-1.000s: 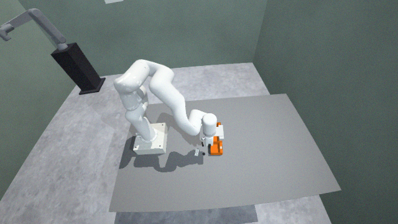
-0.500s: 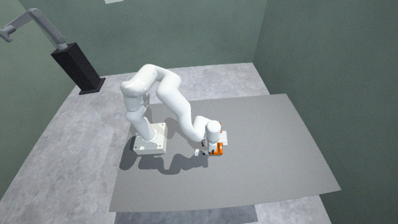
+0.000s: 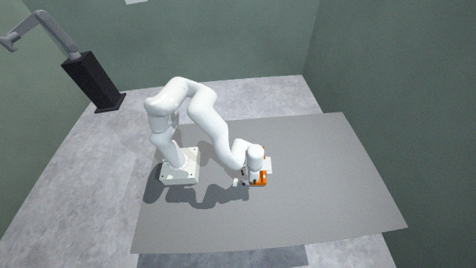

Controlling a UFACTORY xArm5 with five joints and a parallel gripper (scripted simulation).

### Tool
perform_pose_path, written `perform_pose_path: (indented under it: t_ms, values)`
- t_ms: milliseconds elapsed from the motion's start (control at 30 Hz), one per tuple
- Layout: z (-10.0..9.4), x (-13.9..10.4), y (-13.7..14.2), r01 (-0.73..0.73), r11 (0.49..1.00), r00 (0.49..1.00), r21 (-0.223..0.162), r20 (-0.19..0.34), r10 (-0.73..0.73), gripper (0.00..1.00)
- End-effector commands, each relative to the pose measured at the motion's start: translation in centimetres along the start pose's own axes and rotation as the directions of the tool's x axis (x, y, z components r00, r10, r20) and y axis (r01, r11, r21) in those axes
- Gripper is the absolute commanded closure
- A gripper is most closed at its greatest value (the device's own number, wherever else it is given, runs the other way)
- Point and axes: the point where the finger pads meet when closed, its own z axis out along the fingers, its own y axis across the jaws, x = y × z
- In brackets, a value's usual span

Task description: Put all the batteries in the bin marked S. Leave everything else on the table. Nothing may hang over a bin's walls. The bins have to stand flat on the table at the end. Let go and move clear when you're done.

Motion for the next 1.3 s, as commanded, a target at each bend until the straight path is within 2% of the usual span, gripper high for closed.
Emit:
perform_pose_path:
  t_ms: [0, 867, 1267]
  values:
    - [-0.1, 0.1, 0.0, 0.0, 1.0, 1.0, 0.003, -0.005, 0.0, 0.91]
    - [-0.1, 0.1, 0.0, 0.0, 1.0, 1.0, 0.003, -0.005, 0.0, 0.91]
    - [-0.2, 0.2, -6.0, 0.0, 1.0, 1.0, 0.003, -0.005, 0.0, 0.91]
